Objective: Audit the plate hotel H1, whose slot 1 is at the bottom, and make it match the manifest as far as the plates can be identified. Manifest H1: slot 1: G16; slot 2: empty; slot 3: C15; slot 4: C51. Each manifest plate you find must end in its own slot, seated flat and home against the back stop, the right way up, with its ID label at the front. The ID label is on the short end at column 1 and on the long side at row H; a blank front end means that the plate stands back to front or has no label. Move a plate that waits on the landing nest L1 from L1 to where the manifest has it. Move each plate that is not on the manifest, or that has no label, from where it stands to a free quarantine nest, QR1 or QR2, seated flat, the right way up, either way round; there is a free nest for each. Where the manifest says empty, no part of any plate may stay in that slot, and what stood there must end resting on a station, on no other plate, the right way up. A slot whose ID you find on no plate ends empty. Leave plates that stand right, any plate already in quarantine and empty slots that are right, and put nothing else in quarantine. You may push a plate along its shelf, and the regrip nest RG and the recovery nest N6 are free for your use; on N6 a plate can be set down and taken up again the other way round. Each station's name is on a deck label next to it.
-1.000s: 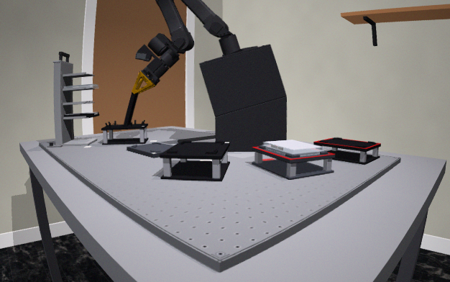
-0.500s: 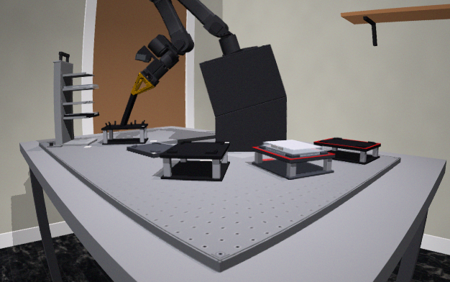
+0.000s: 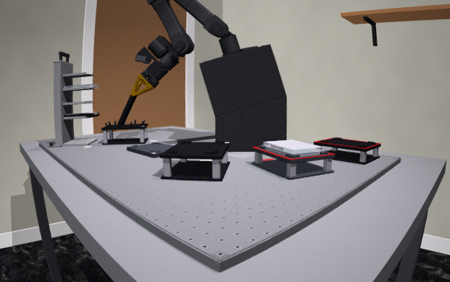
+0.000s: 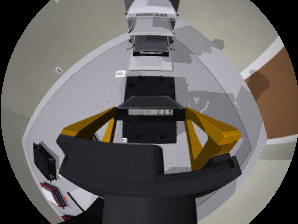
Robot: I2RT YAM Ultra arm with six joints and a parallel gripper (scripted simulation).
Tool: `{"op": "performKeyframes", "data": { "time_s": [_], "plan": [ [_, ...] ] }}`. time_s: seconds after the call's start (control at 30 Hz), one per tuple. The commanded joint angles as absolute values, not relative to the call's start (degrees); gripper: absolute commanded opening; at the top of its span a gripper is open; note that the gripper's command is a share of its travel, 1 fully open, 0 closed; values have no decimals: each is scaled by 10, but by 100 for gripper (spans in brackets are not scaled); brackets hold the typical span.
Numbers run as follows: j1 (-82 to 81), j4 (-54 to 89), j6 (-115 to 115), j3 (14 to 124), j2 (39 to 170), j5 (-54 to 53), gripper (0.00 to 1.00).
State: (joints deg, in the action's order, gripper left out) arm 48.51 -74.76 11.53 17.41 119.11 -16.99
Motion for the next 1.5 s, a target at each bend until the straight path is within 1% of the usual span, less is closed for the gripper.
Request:
{"op": "performKeyframes", "data": {
  "time_s": [0.0, 1.47],
  "plan": [
    [485, -732, 116, 175, 1203, -163, 86],
    [482, -787, 114, 197, 1279, -161, 86]
  ]
}}
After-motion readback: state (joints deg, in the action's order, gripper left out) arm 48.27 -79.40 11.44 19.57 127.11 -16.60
